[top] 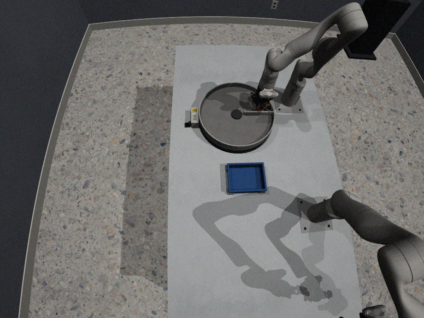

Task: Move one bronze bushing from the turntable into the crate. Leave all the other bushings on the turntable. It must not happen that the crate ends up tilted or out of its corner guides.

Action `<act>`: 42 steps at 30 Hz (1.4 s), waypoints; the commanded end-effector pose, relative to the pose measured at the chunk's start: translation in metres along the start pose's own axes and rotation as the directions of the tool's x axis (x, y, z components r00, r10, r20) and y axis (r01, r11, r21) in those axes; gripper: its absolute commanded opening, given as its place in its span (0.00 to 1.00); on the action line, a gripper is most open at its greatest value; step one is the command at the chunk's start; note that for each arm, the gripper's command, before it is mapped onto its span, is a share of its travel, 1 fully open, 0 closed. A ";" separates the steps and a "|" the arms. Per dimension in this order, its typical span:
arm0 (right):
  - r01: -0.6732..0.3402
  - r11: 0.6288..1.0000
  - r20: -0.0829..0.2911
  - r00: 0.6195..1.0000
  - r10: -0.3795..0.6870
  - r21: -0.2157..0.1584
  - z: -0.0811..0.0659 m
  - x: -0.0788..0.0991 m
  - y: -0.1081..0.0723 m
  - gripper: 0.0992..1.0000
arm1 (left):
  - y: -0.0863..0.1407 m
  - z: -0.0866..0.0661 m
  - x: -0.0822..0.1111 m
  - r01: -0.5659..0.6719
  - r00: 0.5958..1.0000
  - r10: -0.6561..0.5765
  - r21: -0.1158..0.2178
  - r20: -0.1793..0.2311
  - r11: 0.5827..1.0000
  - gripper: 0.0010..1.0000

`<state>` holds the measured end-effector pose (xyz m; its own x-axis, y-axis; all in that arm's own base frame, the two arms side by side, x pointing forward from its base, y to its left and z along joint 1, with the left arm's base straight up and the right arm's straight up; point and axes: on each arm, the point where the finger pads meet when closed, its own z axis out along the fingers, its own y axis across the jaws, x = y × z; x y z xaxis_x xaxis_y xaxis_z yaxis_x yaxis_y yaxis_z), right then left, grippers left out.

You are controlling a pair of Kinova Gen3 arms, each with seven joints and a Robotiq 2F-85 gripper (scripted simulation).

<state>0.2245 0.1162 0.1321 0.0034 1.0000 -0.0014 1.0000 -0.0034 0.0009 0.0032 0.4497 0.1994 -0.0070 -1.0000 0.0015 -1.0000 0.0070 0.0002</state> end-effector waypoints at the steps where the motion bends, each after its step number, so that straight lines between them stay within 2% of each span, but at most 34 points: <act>1: 0.000 1.000 -0.002 1.000 0.000 0.000 0.012 0.000 0.000 0.13 | 0.000 -0.001 0.000 0.000 1.000 0.000 0.000 0.002 1.000 1.00; 5: 0.000 1.000 -0.002 1.000 0.000 0.000 0.018 0.000 0.000 0.13 | 0.000 -0.001 0.000 0.000 1.000 0.000 0.000 0.002 1.000 1.00; 42: 0.000 1.000 -0.002 1.000 0.000 0.000 0.018 0.000 0.000 0.13 | 0.000 -0.001 0.000 0.000 1.000 0.000 0.000 0.002 1.000 1.00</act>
<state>0.2246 0.1163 0.1141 0.0031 1.0000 -0.0003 1.0000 -0.0031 0.0003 0.0032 0.4497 0.1994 -0.0070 -1.0000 0.0015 -1.0000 0.0070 0.0002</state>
